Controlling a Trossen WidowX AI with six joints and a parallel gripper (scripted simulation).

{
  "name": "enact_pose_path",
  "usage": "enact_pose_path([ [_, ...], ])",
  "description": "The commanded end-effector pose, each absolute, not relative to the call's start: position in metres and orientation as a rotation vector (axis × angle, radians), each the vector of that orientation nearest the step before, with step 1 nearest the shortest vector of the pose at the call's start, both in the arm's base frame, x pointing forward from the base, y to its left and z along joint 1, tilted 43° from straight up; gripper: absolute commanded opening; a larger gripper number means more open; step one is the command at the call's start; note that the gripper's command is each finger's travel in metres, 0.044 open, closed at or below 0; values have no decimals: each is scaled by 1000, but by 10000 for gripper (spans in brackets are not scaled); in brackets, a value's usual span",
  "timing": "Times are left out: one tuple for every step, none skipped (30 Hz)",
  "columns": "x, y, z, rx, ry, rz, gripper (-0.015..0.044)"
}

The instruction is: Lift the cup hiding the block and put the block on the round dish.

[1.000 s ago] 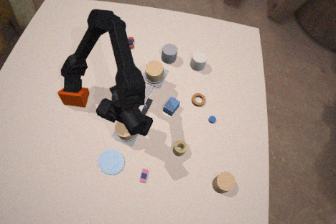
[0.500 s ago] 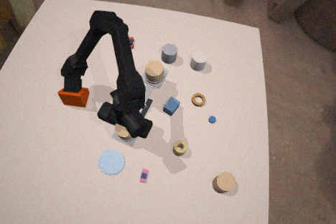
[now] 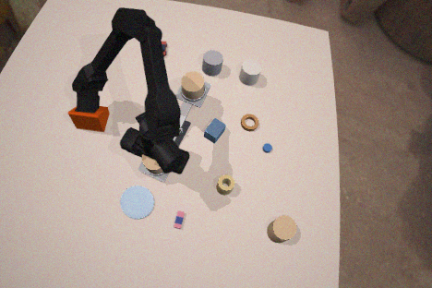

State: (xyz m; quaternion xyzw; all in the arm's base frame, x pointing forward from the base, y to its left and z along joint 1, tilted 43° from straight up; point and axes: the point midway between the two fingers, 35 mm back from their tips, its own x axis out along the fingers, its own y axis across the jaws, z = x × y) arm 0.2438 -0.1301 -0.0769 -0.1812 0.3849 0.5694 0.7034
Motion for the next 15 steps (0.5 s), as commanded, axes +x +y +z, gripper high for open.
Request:
enact_pose_path([
  [243,-128,-78,-392,857,1265,348],
  [243,-128,-78,-392,857,1265,341],
  [243,-128,-78,-392,857,1265,335],
  [243,-128,-78,-392,857,1265,328],
  [243,-128,-78,-392,857,1265,321],
  [243,-128,-78,-392,857,1265,315],
  [243,-128,-78,-392,857,1265,308],
  [243,-128,-78,-392,857,1265,301],
  [243,-128,-78,-392,857,1265,275],
  [243,-128,-78,-392,857,1265,249],
  [243,-128,-78,-392,857,1265,222],
  [243,-129,-77,-392,857,1265,196],
  [243,-129,-77,-392,857,1265,170],
  [243,-130,-76,-392,857,1265,144],
  [243,-131,-75,-393,857,1265,118],
])
